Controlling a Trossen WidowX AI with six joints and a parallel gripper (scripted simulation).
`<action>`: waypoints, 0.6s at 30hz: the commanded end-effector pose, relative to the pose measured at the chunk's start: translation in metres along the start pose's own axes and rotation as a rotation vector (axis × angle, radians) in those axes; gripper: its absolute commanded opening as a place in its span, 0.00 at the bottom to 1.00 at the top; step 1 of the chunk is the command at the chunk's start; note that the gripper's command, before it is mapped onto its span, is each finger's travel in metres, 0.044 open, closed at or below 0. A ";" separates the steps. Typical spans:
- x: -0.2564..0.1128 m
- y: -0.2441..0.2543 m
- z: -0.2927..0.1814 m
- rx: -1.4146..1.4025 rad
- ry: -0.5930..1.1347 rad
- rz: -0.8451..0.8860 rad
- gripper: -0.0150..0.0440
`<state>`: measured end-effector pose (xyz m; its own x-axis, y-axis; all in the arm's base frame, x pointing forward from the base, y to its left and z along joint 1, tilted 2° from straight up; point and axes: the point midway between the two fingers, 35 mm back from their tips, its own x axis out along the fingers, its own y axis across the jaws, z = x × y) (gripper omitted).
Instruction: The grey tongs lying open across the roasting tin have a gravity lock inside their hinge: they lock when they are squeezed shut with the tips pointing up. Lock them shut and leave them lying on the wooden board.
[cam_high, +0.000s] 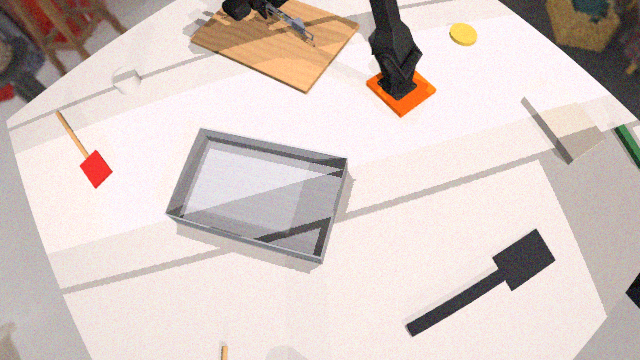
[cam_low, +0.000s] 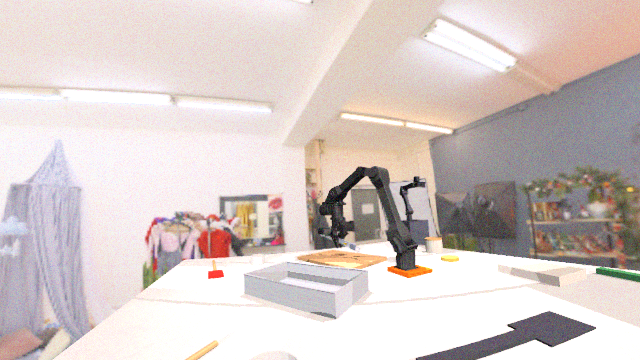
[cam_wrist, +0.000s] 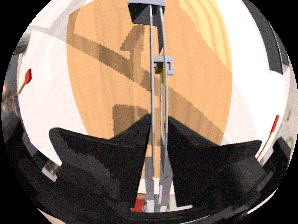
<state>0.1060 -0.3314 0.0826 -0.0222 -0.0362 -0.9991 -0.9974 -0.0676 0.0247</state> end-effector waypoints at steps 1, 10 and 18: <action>0.007 0.000 0.003 -0.003 -0.007 -0.004 0.00; 0.009 0.001 0.002 0.001 -0.003 0.001 0.09; 0.009 0.001 0.002 0.001 -0.003 0.001 0.44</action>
<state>0.1050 -0.3293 0.0731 -0.0232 -0.0335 -0.9992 -0.9974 -0.0670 0.0254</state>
